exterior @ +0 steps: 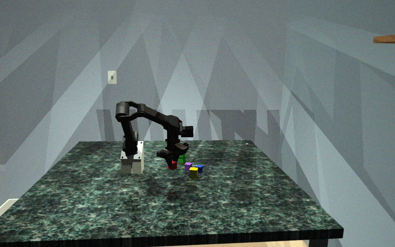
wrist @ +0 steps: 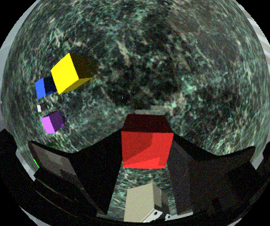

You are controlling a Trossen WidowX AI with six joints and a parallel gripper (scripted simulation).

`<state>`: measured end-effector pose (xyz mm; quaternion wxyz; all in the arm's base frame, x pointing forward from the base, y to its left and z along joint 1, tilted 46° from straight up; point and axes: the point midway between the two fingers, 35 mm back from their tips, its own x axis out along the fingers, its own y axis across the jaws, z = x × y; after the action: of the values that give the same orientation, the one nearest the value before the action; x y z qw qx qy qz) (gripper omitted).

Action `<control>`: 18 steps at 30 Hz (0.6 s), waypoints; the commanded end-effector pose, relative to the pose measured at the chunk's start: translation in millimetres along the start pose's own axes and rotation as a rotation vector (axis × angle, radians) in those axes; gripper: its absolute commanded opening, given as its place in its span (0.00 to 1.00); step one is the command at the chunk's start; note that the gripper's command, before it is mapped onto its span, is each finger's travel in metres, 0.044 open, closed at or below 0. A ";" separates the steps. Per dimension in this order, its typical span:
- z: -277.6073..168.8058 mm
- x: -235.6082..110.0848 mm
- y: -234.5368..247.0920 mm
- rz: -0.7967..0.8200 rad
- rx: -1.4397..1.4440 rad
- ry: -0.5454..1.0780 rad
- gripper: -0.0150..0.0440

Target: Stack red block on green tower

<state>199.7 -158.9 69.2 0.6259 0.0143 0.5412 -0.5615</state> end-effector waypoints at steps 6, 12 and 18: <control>2.1 -39.0 0.2 0.005 0.009 -0.002 0.25; 1.9 -56.1 -0.1 0.005 0.009 -0.002 0.25; 1.0 -55.5 0.1 0.005 0.008 -0.002 0.25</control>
<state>211.6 -123.5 106.1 0.6275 0.0146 0.5393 -0.5615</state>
